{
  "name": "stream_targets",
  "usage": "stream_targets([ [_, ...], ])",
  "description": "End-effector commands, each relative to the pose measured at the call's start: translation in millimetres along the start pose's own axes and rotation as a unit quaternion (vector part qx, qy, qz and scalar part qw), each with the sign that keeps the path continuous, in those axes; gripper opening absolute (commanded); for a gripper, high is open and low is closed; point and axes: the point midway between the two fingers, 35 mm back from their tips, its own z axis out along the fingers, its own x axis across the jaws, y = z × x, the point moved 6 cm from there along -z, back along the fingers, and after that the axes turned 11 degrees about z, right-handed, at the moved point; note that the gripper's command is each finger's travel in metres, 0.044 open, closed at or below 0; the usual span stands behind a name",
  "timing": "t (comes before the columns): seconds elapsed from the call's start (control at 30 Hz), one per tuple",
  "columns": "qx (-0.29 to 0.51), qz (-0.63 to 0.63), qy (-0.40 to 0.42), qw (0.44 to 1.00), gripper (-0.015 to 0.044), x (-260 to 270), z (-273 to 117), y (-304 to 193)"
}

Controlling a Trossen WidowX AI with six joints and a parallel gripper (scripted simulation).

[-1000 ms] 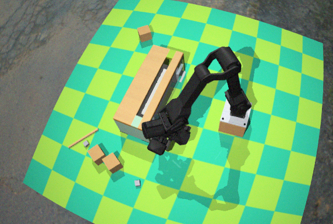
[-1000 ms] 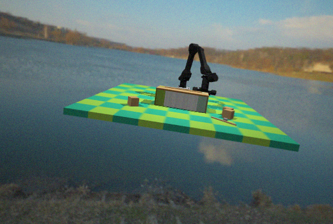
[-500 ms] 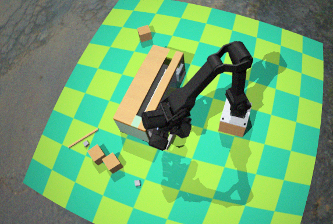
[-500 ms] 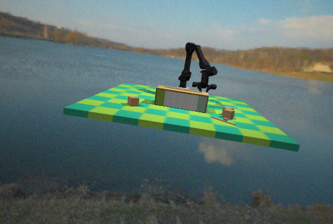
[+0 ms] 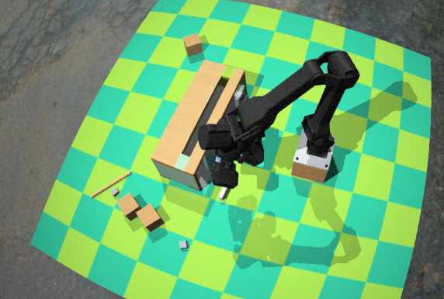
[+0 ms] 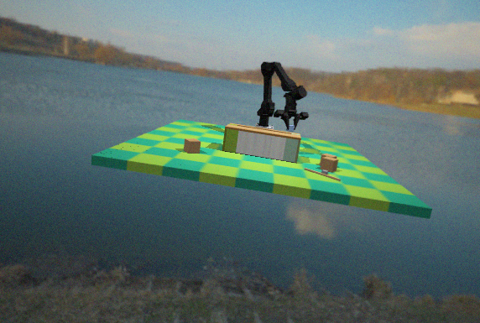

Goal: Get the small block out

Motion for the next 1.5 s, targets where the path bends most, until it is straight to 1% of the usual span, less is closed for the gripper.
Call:
stream_targets([
  [0.0, 0.001, -0.032, -0.014, 0.999, 0.0000, 7, -12, 3],
  [0.37, 0.017, -0.112, -0.050, 0.992, 0.0000, 20, -42, 12],
  [1.47, 0.017, -0.113, -0.051, 0.992, 0.0000, 20, -43, 12],
])
